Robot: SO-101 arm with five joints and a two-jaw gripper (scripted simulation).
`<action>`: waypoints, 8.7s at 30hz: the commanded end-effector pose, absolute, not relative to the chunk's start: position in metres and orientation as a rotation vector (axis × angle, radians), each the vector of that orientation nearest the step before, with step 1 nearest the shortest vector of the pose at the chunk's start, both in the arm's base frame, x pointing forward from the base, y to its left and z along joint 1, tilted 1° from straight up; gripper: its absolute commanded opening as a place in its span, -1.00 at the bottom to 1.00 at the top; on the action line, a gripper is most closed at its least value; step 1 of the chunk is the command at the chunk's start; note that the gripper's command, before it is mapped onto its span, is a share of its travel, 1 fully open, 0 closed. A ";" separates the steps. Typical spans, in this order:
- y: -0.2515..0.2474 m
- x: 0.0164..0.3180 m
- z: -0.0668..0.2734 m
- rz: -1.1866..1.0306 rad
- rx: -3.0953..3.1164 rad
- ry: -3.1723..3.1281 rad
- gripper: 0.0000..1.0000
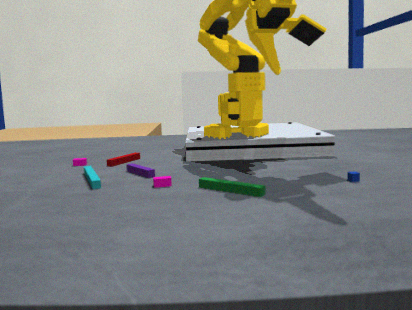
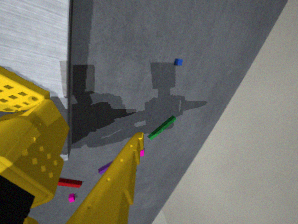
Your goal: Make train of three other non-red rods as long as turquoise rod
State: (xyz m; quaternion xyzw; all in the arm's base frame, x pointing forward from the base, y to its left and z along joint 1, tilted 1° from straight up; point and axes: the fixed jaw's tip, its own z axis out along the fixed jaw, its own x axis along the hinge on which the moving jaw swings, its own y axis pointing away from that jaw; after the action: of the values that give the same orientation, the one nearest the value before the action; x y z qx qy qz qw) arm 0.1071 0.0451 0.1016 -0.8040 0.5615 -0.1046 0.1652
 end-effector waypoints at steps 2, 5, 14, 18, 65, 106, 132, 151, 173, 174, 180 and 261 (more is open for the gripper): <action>0.043 0.105 0.098 -0.288 -2.309 1.605 1.00; 0.042 0.105 0.098 -0.290 -2.304 1.614 1.00; 0.032 0.109 0.098 -0.312 -2.229 1.728 1.00; 0.022 0.111 0.098 -0.333 -2.151 1.838 1.00; -0.001 0.114 0.098 -0.377 -1.970 2.058 1.00; -0.001 0.114 0.098 -0.377 -1.970 2.058 1.00; -0.015 0.113 0.098 -0.402 -1.845 2.188 1.00; -0.065 0.094 0.098 -0.486 -1.313 2.610 1.00; -0.066 0.094 0.098 -0.487 -1.307 2.614 1.00; -0.066 0.094 0.098 -0.487 -1.307 2.614 1.00; -0.066 0.094 0.098 -0.487 -1.307 2.614 1.00; -0.080 0.083 0.098 -0.510 -1.105 2.730 1.00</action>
State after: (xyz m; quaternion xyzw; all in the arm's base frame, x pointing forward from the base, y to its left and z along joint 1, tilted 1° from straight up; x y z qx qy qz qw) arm 0.0866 -0.0775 0.1019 -0.3789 0.9042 -0.1781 0.0843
